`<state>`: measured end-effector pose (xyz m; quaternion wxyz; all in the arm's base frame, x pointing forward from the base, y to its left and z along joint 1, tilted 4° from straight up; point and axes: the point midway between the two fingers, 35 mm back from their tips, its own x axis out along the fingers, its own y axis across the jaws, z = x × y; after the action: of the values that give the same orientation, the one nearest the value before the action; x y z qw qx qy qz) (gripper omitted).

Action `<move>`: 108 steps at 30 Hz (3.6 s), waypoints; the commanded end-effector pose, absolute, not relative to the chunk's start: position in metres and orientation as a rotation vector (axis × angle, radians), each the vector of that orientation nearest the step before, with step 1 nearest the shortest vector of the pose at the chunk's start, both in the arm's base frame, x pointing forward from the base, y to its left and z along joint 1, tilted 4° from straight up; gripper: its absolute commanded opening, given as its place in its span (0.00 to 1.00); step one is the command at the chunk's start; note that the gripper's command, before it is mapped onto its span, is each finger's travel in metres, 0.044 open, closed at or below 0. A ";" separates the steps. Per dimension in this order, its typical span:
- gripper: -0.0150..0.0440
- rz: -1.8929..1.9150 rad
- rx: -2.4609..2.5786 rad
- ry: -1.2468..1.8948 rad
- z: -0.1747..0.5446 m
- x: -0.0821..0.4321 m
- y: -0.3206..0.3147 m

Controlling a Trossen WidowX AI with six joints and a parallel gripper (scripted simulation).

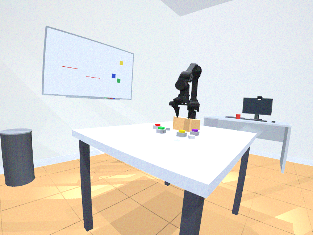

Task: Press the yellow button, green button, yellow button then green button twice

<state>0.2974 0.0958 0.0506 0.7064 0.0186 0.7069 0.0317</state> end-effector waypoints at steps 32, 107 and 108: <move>0.29 0.062 0.022 1.600 -0.017 0.289 0.095; 0.29 0.049 0.009 1.598 -0.007 0.312 -0.057; 0.29 0.049 0.009 1.598 -0.008 0.312 -0.057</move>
<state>0.3097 -0.0560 -0.0054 0.6930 0.0092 0.7205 0.0224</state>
